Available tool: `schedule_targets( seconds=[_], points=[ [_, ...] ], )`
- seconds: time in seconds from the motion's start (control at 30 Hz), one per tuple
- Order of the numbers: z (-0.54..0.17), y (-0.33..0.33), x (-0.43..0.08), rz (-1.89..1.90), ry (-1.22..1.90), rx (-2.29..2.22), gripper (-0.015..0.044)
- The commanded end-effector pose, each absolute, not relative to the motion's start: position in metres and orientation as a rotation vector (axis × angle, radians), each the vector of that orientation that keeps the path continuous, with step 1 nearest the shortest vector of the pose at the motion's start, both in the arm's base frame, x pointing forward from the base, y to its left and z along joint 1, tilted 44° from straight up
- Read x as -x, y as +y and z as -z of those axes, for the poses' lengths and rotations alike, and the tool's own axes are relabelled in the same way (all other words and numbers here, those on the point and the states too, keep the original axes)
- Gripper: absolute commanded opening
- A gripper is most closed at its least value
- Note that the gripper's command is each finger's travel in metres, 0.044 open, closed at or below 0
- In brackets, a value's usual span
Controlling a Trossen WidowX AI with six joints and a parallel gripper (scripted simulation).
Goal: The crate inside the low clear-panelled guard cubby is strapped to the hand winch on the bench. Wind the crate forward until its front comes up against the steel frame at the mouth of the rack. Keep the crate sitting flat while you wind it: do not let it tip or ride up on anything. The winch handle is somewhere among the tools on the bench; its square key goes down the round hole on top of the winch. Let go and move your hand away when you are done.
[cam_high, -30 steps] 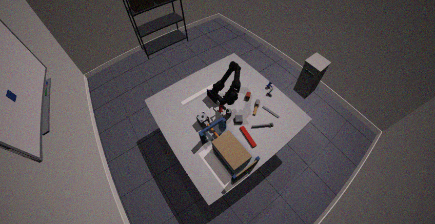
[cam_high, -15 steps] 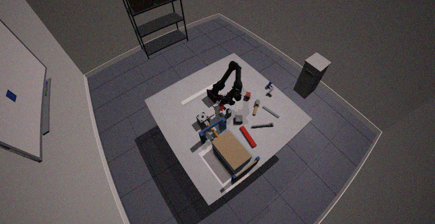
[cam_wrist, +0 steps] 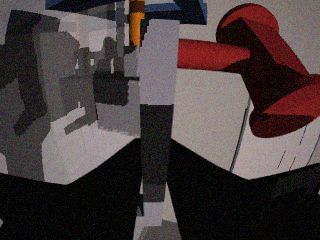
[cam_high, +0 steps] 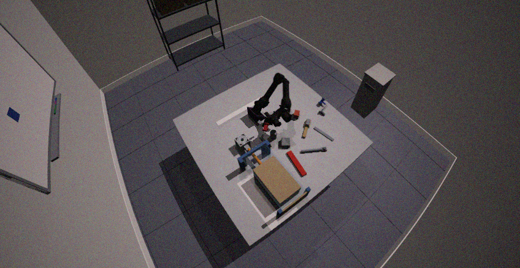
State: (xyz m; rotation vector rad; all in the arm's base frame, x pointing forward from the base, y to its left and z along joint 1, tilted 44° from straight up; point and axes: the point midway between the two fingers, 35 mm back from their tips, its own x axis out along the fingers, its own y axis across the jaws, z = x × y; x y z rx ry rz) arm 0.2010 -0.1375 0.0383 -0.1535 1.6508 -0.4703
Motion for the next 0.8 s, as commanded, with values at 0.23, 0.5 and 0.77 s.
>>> schedule_targets(
  seconds=[0.23, 0.5, 0.77],
  points=[
    [-0.0385, -0.139, -0.1998, 0.617, 1.645, 0.308, 0.0],
    [-0.0383, -0.1387, -0.1997, 0.716, 1.635, 0.419, 0.0],
    [-0.0381, -0.1386, -0.1996, 0.765, 1.628, 0.475, 0.0]
  ],
)
